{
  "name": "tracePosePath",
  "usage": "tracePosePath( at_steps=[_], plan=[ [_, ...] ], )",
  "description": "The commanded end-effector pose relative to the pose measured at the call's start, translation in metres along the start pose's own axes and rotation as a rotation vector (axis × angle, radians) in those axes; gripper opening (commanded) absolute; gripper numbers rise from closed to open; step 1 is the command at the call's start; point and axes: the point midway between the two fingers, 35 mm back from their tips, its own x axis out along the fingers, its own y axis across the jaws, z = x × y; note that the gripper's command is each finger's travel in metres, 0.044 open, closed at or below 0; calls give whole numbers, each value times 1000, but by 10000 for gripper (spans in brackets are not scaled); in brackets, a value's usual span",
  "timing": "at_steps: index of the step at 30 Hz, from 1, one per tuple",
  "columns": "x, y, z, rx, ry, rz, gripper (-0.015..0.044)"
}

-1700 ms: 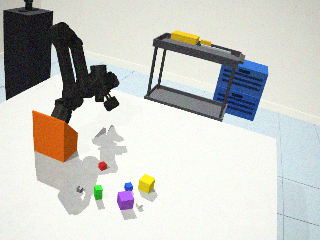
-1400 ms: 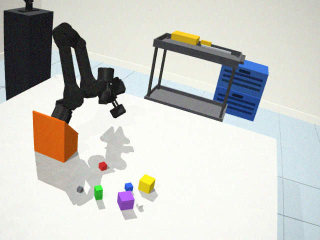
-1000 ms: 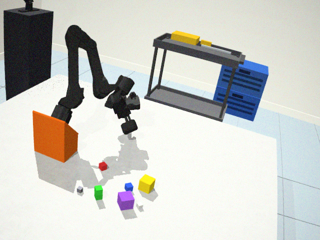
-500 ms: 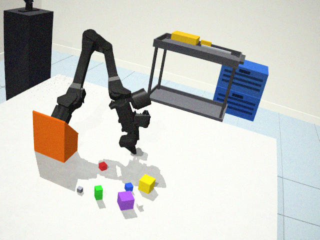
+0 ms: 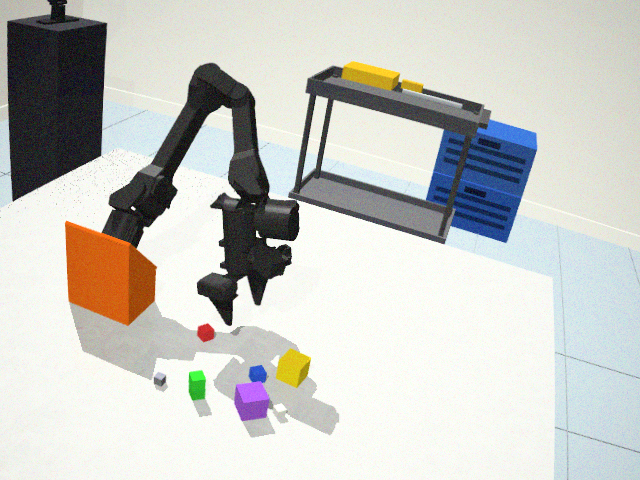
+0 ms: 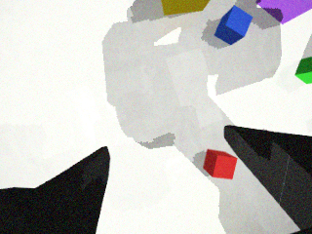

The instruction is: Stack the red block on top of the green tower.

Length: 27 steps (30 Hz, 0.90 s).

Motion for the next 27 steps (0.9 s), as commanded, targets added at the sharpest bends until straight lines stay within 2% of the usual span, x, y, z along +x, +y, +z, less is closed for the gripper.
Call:
tracePosePath(
  at_steps=[1, 10, 15, 27],
  plan=[
    [-11, -26, -5, 118, 67, -26, 440],
    [-35, -59, -25, 338, 209, -1, 440],
    [-37, -60, -27, 353, 221, 4, 440],
    [-1, -58, -35, 353, 221, 6, 440]
  ],
)
